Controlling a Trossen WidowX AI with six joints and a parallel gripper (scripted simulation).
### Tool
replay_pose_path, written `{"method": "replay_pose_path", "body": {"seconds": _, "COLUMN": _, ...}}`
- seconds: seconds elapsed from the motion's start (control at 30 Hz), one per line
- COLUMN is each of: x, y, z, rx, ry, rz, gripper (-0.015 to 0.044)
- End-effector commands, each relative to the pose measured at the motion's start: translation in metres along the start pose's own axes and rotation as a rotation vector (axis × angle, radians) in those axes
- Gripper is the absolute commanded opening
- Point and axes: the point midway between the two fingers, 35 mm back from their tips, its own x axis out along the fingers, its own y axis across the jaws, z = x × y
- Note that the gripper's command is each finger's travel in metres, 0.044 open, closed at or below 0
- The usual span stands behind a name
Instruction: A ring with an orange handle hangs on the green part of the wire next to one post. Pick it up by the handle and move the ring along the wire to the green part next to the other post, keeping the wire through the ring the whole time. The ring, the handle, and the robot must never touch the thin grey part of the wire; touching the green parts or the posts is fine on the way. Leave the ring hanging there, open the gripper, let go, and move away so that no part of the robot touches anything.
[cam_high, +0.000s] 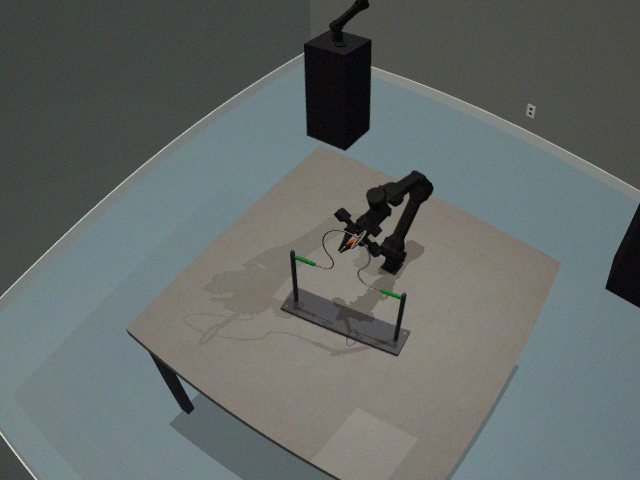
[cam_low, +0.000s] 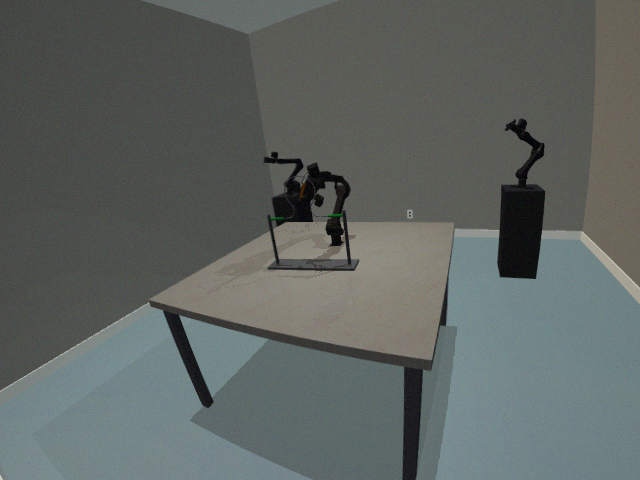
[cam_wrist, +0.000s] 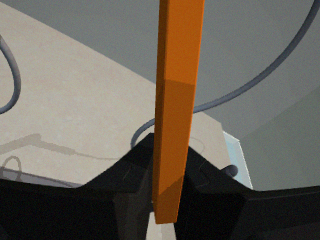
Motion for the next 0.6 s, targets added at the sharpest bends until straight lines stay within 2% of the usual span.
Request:
{"method": "replay_pose_path", "body": {"seconds": 0.0, "x": 0.0, "y": -0.003, "z": 0.0, "rx": -0.056, "ry": -0.008, "rz": -0.031, "gripper": -0.015}}
{"method": "replay_pose_path", "body": {"seconds": 0.57, "x": 0.001, "y": -0.014, "z": 0.001, "rx": -0.248, "ry": -0.036, "rz": -0.133, "gripper": -0.015}}
